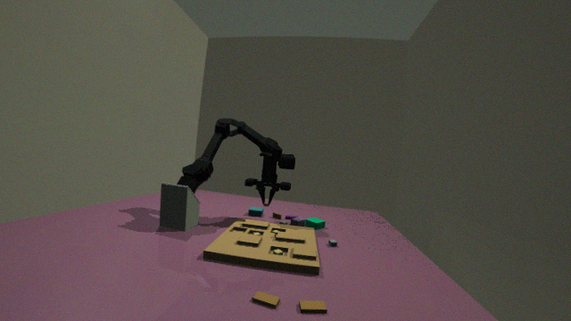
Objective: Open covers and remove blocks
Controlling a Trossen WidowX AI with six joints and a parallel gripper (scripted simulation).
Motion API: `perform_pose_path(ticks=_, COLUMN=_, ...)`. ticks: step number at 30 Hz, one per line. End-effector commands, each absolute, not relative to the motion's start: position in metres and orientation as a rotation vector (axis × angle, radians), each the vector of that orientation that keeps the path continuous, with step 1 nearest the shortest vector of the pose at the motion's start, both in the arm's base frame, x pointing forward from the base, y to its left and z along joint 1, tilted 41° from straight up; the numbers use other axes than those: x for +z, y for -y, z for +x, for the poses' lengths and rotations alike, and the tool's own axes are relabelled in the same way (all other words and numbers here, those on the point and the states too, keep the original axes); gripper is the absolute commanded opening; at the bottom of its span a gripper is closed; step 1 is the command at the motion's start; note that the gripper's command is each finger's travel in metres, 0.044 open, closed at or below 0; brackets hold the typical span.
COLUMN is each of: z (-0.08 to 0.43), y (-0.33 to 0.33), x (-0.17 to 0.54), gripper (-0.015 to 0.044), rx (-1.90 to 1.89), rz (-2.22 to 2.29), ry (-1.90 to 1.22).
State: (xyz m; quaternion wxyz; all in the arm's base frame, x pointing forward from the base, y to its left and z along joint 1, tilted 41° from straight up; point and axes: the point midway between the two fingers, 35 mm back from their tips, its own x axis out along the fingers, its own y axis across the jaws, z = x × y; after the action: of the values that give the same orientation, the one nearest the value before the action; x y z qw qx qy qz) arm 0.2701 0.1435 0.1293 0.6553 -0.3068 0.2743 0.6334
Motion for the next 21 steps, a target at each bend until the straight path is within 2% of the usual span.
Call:
perform_pose_path(ticks=1, z=0.270, y=-0.147, x=0.121, gripper=0.0080, rx=1.437, rz=-0.690, ry=-0.635)
perform_pose_path(ticks=21, z=0.270, y=-0.169, x=0.097, gripper=0.0080, rx=1.438, rz=-0.688, ry=-0.633)
